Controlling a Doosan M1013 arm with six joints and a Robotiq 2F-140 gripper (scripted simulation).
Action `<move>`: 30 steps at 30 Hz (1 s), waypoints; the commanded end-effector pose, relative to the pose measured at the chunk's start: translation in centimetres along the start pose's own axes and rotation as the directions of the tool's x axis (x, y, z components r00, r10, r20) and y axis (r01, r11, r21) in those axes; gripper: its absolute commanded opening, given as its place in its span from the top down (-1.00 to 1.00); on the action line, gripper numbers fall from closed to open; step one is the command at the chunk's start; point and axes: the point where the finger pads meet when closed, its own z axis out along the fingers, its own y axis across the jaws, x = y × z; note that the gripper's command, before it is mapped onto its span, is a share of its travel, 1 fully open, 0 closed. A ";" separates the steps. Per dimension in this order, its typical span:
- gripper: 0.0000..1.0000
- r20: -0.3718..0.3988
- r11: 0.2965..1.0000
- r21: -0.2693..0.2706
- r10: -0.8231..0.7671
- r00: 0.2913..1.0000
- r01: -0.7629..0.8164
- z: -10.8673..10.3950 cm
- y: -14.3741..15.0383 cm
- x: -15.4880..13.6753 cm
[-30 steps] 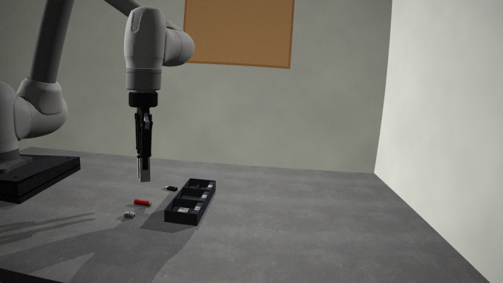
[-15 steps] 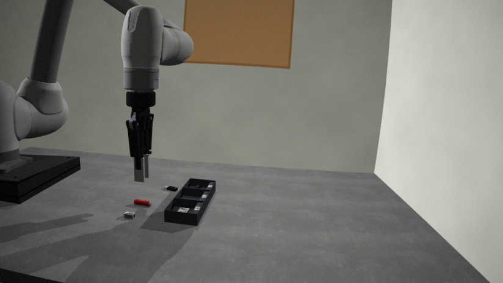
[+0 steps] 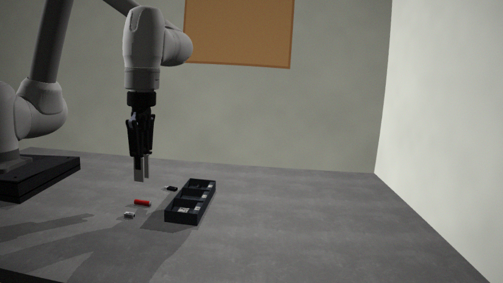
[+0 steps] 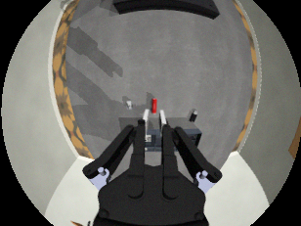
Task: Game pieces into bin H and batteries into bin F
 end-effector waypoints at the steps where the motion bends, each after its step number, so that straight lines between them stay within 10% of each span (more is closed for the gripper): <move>1: 0.65 0.000 1.000 0.000 0.000 1.000 0.000 0.0 0.0 0.0; 16: 0.65 0.000 1.000 0.000 0.000 1.000 0.000 0.0 0.0 0.0; 30: 0.65 0.000 1.000 0.000 0.000 1.000 0.000 4.8 0.0 0.0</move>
